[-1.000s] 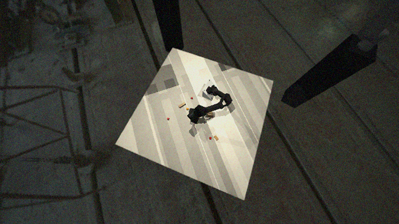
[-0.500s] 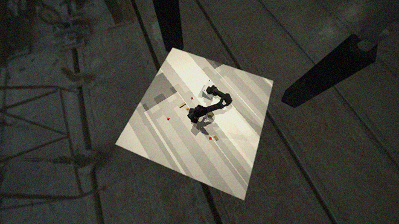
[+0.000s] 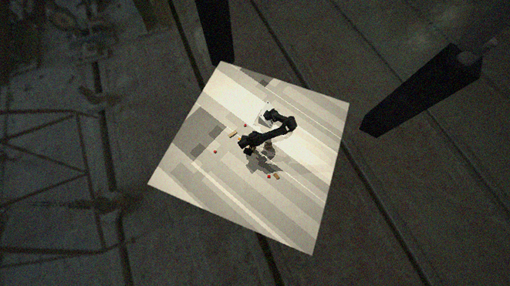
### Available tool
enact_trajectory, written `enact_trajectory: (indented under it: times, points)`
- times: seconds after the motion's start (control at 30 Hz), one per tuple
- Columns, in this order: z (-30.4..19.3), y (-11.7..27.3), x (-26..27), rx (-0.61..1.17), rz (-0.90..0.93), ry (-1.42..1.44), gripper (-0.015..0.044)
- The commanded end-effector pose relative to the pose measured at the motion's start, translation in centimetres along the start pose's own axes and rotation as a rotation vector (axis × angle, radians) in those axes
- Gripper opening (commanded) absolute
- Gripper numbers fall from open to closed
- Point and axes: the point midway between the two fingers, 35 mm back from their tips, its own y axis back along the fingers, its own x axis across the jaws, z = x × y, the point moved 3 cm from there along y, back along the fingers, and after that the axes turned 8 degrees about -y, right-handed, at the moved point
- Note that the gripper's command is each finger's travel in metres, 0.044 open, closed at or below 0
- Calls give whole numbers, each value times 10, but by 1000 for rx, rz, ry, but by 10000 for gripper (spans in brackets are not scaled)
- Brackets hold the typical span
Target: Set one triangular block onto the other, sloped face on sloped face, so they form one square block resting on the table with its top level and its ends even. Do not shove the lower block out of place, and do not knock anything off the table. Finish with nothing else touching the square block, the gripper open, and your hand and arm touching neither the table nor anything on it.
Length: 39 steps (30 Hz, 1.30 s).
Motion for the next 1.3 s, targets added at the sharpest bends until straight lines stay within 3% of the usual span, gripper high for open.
enact_trajectory:
  times: [0.0,0.27,0.5,1.27]
  points:
    - [-2,-1,-1,-20,-10,-2,440]
    - [-57,-16,-11,-451,-93,-12,440]
    - [-119,-12,-19,-820,76,8,440]
    - [-111,-22,-15,-842,105,17,440]
